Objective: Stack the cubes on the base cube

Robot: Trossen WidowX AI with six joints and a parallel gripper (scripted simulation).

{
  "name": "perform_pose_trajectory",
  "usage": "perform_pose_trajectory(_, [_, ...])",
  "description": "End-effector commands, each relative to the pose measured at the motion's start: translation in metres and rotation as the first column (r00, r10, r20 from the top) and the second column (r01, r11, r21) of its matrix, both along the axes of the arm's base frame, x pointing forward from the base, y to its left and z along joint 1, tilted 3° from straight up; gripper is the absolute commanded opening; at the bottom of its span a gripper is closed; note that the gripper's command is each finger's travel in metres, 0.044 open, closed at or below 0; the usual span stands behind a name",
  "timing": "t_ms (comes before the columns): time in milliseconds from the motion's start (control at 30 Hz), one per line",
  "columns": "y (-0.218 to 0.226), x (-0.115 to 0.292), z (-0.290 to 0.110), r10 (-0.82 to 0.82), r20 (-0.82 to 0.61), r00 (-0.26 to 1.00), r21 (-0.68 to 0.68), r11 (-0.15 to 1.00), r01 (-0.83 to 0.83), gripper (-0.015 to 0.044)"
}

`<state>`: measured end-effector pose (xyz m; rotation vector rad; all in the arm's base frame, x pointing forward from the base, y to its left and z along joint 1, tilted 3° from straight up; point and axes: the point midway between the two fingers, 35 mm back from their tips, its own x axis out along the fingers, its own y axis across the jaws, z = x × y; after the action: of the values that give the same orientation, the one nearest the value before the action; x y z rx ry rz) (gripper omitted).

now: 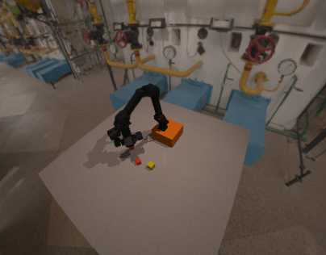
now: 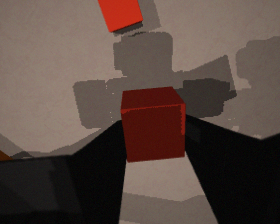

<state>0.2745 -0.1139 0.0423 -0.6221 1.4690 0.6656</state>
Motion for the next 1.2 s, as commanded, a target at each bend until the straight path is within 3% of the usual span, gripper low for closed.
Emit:
perform_pose_trajectory(0, [0.01,0.006,-0.002,-0.109,0.001,0.994,0.005,0.994,0.109,0.0105])
perform_pose_trajectory(567, [0.047,0.022,-0.008,-0.539,-0.012,0.842,0.002,0.842,0.539,0.0105])
perform_pose_trajectory(1167, [0.089,0.033,-0.014,-0.871,-0.026,0.491,-0.008,0.491,0.871,0.0105])
